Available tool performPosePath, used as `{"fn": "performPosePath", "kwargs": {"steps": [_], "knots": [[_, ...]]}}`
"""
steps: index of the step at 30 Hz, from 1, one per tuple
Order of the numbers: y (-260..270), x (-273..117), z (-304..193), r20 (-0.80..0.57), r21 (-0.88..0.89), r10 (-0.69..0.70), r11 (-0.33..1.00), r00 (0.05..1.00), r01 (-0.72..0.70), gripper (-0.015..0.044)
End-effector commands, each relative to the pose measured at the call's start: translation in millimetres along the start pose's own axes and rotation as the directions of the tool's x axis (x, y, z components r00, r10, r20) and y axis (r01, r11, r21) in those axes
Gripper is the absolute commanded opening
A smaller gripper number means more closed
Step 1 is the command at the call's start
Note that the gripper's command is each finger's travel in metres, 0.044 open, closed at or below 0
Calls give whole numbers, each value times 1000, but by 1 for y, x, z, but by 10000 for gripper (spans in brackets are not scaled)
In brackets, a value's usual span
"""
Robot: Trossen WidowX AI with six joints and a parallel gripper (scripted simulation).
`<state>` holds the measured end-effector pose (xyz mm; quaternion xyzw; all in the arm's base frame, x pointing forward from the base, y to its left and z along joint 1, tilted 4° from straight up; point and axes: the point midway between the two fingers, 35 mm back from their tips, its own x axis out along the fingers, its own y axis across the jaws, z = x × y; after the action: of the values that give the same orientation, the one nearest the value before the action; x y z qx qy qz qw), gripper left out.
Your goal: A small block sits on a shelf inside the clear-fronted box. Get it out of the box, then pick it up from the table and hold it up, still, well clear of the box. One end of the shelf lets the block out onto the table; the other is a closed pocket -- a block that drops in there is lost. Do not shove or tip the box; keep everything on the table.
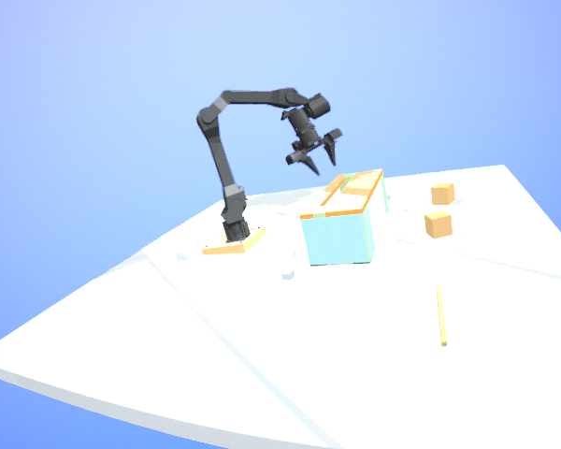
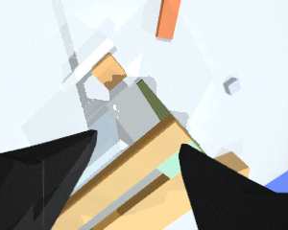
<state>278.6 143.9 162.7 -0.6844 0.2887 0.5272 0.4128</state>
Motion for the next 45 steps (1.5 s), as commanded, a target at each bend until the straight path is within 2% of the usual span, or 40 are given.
{"fn": "performPosePath", "kwargs": {"steps": [1, 16, 24, 45], "knots": [[4, -11, 8, -95, -768, -67, 639, 993, -30, 285], [4, -9, 9, -97, -778, -68, 627, 993, -33, 285], [25, 77, 23, -96, -778, -68, 627, 993, -32, 285], [31, 105, 28, -96, -778, -68, 627, 993, -32, 285]]}}
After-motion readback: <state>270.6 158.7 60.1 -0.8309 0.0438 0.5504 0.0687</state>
